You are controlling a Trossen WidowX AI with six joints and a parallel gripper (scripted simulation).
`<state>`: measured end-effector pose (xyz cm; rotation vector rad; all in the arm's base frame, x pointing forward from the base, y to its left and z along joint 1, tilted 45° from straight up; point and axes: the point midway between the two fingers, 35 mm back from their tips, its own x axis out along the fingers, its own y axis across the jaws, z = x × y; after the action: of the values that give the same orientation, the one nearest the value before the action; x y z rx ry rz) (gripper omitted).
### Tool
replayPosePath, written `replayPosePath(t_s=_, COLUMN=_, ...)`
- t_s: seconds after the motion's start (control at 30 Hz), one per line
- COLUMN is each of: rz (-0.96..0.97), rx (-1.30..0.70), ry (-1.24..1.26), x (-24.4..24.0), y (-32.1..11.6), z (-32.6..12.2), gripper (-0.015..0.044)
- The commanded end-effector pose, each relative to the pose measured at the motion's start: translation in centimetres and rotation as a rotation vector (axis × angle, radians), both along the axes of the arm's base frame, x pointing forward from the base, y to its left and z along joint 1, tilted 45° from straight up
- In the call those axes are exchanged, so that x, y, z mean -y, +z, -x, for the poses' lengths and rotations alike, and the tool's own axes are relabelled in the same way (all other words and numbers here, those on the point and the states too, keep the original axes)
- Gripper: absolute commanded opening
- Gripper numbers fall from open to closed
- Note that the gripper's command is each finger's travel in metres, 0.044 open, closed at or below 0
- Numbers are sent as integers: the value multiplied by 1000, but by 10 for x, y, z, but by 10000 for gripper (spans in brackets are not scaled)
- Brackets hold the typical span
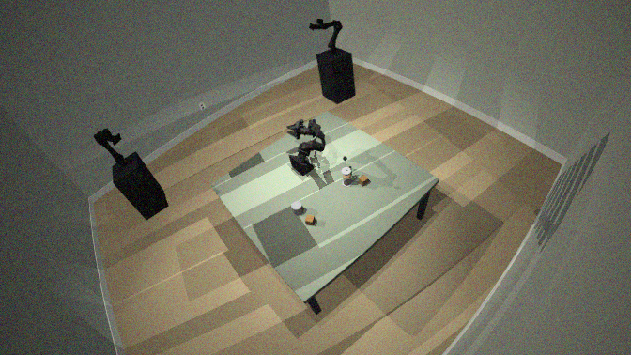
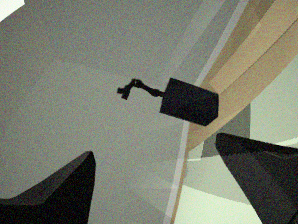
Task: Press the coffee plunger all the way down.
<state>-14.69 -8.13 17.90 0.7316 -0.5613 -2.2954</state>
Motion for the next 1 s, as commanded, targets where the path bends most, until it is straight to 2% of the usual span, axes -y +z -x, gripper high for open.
replayPosePath(t_s=0.0, rz=0, rx=-1, ry=-8, x=-1, y=0, z=1, gripper=426)
replayPosePath(t_s=0.03, rz=1, rx=-2, ry=-24, x=-4, y=1, z=3, gripper=440)
replayPosePath(t_s=0.53, rz=-8, rx=-8, ry=-419, x=-77, y=18, z=34, gripper=440)
replayPosePath(t_s=0.77, rz=-2, rx=-32, ry=-685, x=-136, y=33, z=35, gripper=440)
replayPosePath(t_s=0.97, rz=-2, rx=-54, ry=-949, x=-193, y=47, z=18, gripper=440)
